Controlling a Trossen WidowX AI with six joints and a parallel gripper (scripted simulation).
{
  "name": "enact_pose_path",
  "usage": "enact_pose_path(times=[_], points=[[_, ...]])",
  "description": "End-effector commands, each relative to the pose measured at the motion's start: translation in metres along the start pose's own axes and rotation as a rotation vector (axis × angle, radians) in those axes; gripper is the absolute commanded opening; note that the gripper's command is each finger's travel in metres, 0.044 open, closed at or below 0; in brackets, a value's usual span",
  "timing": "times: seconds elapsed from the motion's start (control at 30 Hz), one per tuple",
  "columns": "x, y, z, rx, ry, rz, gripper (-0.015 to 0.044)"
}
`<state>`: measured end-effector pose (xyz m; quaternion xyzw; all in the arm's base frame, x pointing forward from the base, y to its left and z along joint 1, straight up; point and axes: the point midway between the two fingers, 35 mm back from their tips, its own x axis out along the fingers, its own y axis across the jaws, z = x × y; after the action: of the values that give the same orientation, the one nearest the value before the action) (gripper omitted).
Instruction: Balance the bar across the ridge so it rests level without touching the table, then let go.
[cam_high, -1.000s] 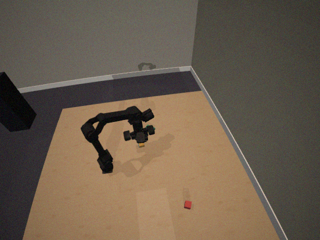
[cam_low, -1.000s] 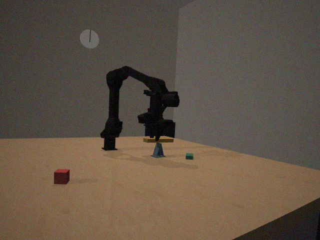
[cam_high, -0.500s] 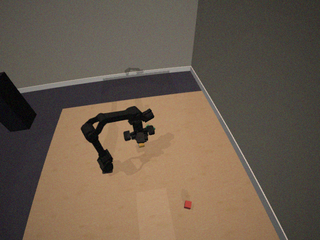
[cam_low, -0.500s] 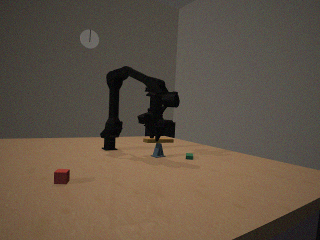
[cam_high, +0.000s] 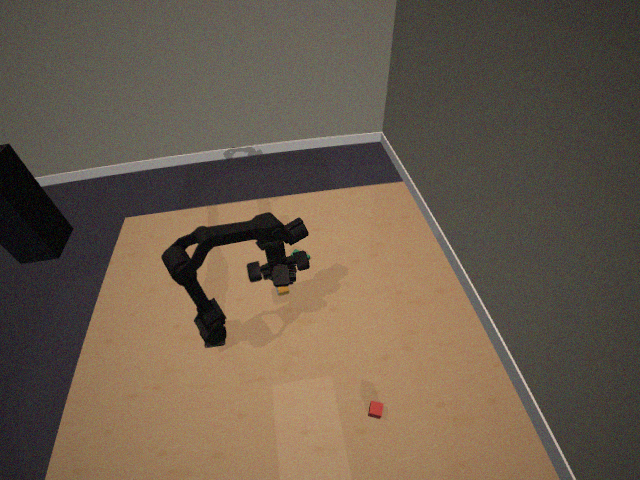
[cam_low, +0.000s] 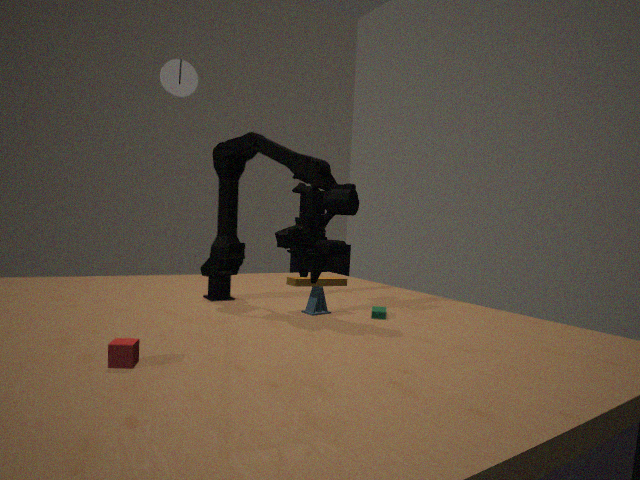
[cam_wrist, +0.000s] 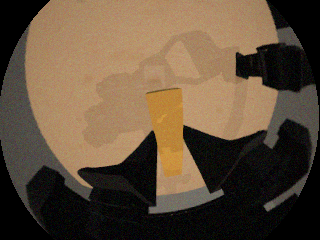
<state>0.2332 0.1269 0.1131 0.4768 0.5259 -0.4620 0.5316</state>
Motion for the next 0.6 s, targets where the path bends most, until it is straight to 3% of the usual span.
enact_pose_path(times=[0.0, 0.57], points=[[0.0008, 0.0003, -0.0003, 0.006, 0.001, 0.001, 0.0], [0.0023, 0.0, -0.0001, 0.006, 0.001, 0.001, 0.0]])
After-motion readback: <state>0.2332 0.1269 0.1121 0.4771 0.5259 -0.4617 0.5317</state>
